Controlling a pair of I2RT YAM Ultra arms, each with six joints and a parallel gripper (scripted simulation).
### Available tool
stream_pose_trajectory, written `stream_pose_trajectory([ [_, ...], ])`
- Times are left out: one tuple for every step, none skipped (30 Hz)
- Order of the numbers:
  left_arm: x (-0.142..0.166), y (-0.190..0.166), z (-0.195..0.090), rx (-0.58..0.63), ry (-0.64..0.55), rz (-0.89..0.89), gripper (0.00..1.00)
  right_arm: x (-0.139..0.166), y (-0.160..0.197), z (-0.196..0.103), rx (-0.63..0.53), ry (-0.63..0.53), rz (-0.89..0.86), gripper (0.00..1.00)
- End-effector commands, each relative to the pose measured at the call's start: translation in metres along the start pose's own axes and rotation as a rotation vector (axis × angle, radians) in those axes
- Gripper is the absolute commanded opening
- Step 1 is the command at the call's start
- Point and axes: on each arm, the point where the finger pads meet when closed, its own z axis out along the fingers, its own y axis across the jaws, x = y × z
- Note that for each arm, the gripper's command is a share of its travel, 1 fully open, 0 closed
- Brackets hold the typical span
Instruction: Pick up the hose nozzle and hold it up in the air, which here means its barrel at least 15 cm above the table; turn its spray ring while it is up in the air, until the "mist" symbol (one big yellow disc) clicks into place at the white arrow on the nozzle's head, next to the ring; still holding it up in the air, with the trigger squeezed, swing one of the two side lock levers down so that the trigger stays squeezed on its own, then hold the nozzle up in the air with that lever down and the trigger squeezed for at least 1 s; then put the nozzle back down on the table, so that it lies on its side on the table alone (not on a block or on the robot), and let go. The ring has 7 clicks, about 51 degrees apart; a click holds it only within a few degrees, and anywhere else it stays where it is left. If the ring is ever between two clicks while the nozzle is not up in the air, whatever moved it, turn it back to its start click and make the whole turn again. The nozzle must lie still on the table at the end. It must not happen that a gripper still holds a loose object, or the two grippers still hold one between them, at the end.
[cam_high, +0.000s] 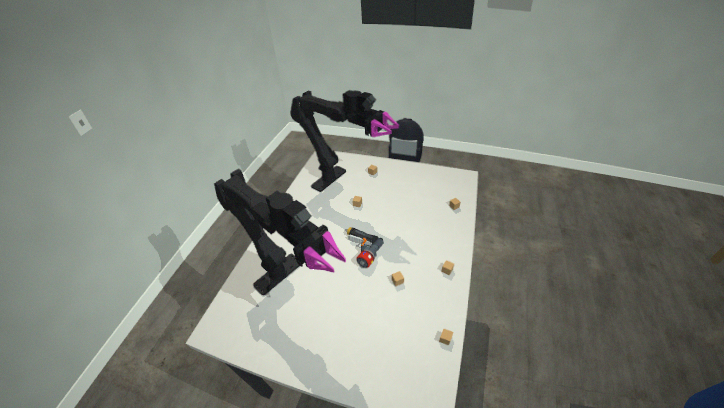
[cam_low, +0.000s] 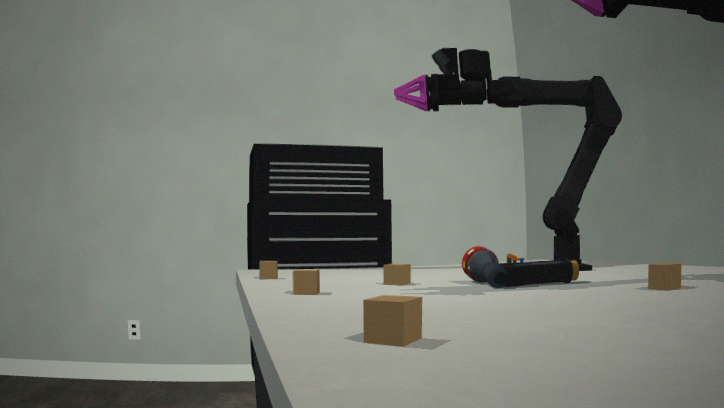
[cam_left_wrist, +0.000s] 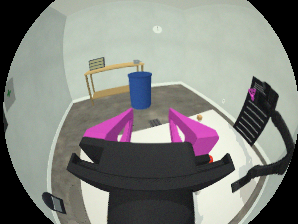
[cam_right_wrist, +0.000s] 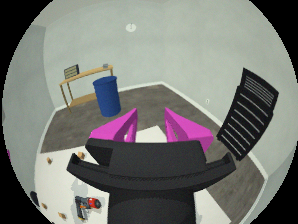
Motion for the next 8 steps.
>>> stream_pose_trajectory([
  [-0.033,-0.001,-0.005,0.0,-0.078,0.008,0.5,-0.015,-0.001,-0.011,0.001,-0.042,0.004,0.38],
  [-0.035,-0.001,-0.006,0.0,-0.082,0.008,0.5,-0.014,-0.001,-0.011,0.001,-0.039,0.004,0.38],
  [-0.035,-0.001,-0.006,0.0,-0.082,0.008,0.5,-0.013,-0.001,-0.011,0.001,-0.036,0.004,0.38],
  [-0.035,-0.001,-0.006,0.0,-0.082,0.008,0.5,-0.011,-0.001,-0.01,0.001,-0.033,0.003,0.38],
  [-0.035,-0.001,-0.005,0.0,-0.082,0.008,0.5,-0.01,-0.001,-0.01,0.001,-0.03,0.003,0.38],
  [-0.035,-0.001,-0.005,0.0,-0.082,0.008,0.5,-0.016,-0.001,-0.011,0.001,-0.042,0.003,0.38],
  [-0.035,-0.001,-0.005,0.0,-0.082,0.008,0.5,-0.02,-0.001,-0.01,0.001,-0.056,0.003,0.38],
  [-0.035,-0.001,-0.005,0.0,-0.082,0.008,0.5,-0.024,-0.001,-0.012,0.001,-0.071,0.003,0.38],
])
